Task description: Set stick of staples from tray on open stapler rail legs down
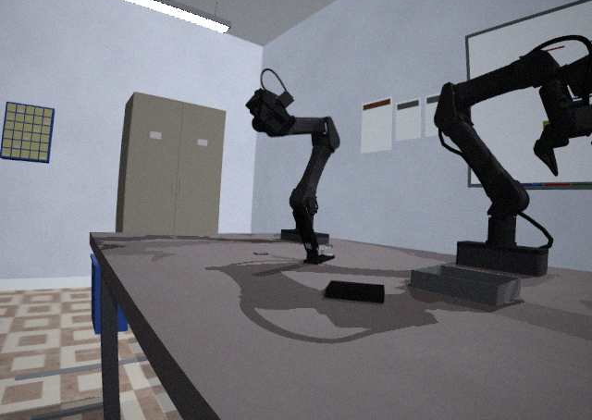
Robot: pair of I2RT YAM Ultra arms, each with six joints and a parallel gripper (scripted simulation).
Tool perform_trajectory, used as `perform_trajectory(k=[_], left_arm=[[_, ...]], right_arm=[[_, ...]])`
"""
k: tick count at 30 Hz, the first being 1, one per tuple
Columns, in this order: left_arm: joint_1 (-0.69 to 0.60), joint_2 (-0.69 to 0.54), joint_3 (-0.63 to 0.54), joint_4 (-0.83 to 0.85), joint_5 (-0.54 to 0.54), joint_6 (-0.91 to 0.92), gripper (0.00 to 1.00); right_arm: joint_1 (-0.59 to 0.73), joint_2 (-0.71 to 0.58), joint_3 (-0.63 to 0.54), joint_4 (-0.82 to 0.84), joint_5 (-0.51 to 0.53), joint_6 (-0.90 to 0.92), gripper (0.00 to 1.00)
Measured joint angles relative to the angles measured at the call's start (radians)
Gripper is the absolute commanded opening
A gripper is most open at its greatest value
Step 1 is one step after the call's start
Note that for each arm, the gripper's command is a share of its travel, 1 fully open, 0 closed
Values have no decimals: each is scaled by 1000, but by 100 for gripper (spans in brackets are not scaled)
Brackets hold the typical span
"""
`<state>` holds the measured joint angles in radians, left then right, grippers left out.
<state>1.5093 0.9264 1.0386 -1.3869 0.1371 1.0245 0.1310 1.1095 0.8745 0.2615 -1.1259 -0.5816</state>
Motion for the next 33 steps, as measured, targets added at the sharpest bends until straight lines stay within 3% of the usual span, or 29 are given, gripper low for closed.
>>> perform_trajectory(k=[21,26,33], left_arm=[[0,0,0,1,0,-8,100],[-56,-2,-30,19,3,-82,100],[-275,-56,-125,62,19,-257,100]], right_arm=[[0,0,0,-1,13,6,100],[65,4,0,-41,111,65,100],[323,56,28,-161,327,199,100]])
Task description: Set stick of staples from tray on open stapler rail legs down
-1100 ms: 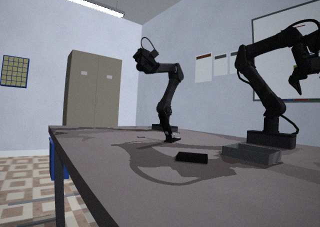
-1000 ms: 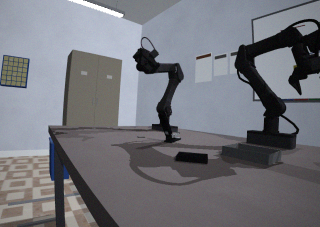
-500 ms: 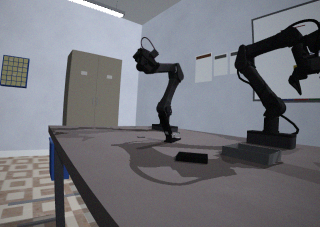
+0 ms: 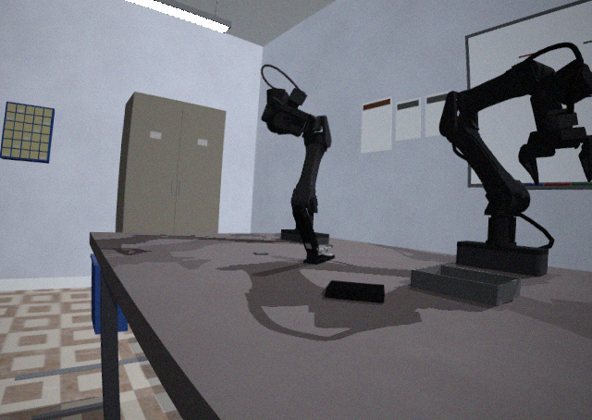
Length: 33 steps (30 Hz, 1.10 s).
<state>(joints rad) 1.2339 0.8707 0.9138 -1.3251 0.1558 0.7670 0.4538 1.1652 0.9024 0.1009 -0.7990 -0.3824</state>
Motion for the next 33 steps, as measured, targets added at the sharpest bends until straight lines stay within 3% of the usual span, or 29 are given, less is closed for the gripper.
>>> perform_trajectory(k=[16,19,27,33], left_arm=[[-504,-27,-189,300,3,-494,100],[-577,-26,-214,357,-4,-559,100],[-926,69,-297,576,-16,-713,100],[-1005,157,-315,683,-28,-769,100]], right_arm=[[543,92,148,-317,546,289,100],[609,106,166,-362,612,327,100],[818,154,236,-475,797,429,100],[859,171,257,-507,844,459,100]])
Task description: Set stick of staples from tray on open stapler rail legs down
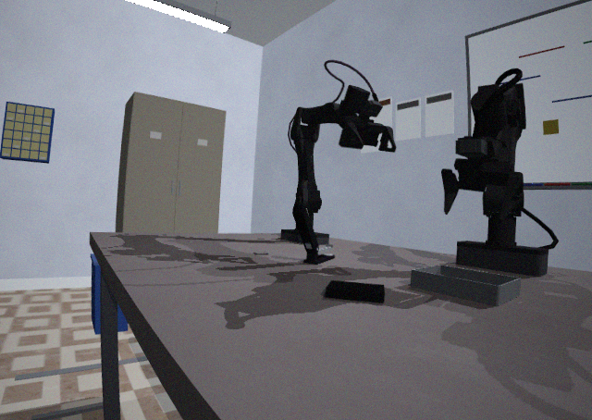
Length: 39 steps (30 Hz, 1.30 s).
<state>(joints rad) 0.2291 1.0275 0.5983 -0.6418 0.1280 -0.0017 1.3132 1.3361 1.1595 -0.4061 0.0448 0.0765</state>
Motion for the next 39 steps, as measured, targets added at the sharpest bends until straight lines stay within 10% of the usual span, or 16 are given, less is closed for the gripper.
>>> perform_trajectory(k=[25,39], left_arm=[[-5,11,0,55,-24,-8,100],[-63,152,44,79,-189,397,100]], right_arm=[[0,0,3,-14,21,12,100],[0,0,3,-14,22,12,100]])
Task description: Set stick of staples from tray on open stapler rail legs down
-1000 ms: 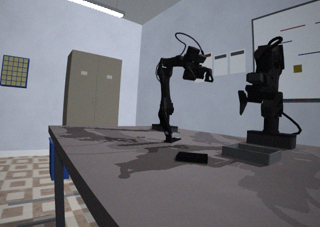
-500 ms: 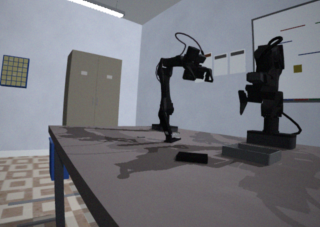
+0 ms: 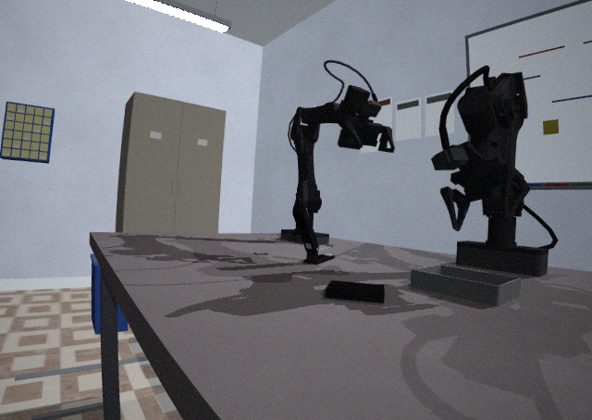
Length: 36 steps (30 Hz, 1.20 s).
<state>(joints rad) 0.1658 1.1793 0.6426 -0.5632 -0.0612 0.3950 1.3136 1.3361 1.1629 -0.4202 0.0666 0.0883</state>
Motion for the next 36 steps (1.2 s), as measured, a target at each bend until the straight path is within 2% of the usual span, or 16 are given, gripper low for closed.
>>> perform_trajectory(k=[36], left_arm=[[-167,454,193,57,-450,1226,100]], right_arm=[[0,0,0,0,0,0,100]])
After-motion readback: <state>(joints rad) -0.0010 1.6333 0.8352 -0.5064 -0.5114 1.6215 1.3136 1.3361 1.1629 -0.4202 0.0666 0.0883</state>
